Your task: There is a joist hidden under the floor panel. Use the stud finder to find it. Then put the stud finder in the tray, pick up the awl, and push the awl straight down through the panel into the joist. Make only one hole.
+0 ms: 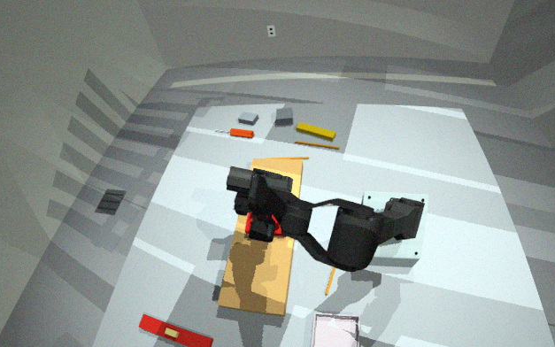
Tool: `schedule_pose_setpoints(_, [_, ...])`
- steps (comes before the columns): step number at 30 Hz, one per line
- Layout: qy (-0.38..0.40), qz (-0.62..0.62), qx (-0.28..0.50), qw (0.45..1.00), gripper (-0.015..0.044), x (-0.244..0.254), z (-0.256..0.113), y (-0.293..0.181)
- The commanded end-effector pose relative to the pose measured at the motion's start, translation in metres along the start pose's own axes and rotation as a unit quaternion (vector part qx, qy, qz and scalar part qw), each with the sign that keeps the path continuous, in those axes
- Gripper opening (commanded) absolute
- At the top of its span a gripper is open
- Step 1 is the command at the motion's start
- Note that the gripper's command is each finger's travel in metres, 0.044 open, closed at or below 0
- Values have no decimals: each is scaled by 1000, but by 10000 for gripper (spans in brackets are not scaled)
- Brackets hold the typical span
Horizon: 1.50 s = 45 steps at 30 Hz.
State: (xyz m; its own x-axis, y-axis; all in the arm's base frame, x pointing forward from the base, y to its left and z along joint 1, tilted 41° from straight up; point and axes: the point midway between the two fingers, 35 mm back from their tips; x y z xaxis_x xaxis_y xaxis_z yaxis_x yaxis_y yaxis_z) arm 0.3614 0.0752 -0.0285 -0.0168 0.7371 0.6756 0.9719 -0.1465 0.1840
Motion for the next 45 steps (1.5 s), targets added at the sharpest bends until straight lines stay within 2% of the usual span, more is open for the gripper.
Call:
schedule_pose_setpoints(1, [3, 1, 1, 1000, 0, 9, 1, -3])
schedule_pose_setpoints(45, [5, 2, 2, 1000, 0, 106, 0, -12])
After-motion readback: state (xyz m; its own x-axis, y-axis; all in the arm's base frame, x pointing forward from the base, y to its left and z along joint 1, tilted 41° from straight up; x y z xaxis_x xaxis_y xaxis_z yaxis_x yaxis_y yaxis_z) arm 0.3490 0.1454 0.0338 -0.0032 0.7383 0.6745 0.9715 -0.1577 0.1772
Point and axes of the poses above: the point midway between the two fingers, 35 mm back from their tips, its own z axis out along the fingers, its own x axis across the jaws, y = z × x, and after that the axes turned 6 degrees about z, right-handed
